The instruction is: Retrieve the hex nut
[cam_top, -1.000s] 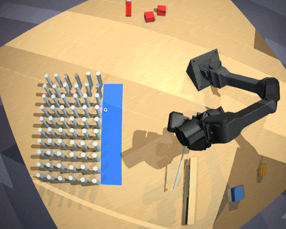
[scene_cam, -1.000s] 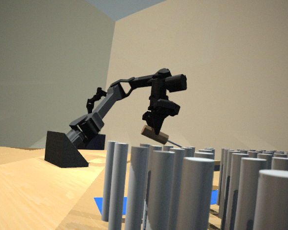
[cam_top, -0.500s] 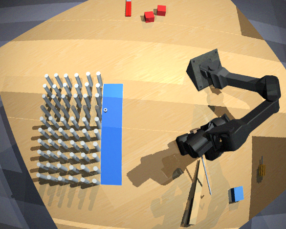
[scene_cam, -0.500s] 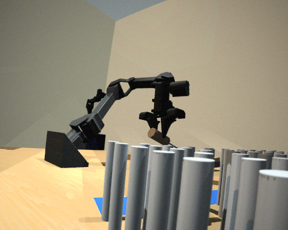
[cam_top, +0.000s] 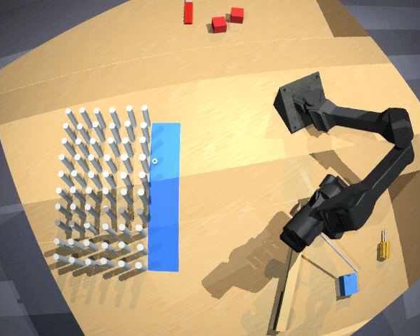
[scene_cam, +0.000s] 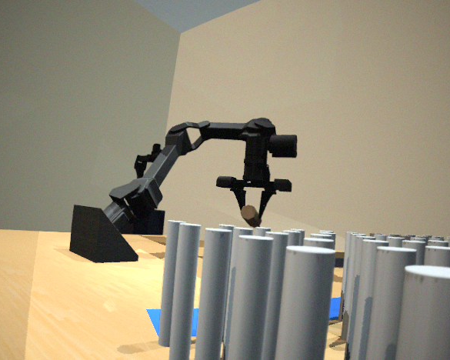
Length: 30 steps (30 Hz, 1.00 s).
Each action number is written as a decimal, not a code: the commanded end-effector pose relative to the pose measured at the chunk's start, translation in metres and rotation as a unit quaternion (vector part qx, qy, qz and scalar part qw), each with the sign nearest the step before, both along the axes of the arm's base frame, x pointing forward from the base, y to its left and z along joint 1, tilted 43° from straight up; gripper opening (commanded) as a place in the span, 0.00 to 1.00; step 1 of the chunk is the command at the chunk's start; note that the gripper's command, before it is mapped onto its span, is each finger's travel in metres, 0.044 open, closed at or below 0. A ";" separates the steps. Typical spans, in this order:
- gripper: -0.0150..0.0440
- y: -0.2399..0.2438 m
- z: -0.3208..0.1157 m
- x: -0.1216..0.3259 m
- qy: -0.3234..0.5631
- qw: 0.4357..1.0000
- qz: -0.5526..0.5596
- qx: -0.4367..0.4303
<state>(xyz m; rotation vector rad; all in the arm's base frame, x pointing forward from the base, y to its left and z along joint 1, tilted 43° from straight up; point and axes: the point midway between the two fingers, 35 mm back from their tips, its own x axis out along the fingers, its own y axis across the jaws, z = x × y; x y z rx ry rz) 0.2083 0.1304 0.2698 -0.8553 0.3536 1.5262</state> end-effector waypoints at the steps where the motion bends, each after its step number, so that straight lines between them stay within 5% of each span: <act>1: 0.25 0.008 0.011 -0.006 -0.044 0.998 0.048 0.011; 15: 0.25 0.036 0.037 -0.030 -0.196 0.953 0.225 0.051; 30: 0.25 0.061 0.065 -0.064 -0.352 0.846 0.386 0.105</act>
